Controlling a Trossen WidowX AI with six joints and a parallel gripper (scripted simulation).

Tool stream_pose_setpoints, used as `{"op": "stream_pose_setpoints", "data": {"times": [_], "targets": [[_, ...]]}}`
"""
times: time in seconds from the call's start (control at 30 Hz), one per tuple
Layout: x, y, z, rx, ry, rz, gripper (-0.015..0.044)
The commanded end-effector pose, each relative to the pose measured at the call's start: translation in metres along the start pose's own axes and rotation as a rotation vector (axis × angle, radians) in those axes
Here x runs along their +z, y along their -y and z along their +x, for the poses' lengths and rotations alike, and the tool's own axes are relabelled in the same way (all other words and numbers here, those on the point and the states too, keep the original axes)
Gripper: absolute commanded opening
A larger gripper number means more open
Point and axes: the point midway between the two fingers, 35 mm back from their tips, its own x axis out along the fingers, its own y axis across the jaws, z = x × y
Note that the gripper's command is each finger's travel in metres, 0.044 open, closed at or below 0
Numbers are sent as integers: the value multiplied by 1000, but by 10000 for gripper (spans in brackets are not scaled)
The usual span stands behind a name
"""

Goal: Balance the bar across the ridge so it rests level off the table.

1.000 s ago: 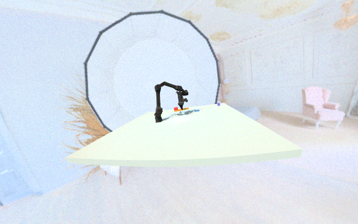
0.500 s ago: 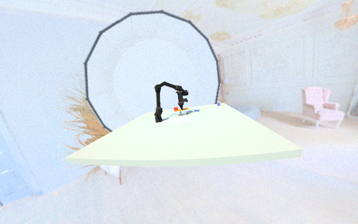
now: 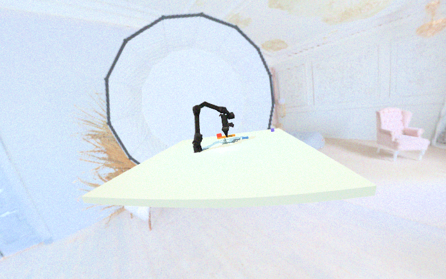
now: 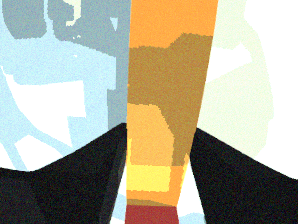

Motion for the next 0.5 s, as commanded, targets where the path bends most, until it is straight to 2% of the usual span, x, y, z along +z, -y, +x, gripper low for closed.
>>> {"op": "stream_pose_setpoints", "data": {"times": [0.0,0.47], "targets": [[0,0,2,0,0,-2,0],[0,0,3,0,0,-2,0]]}}
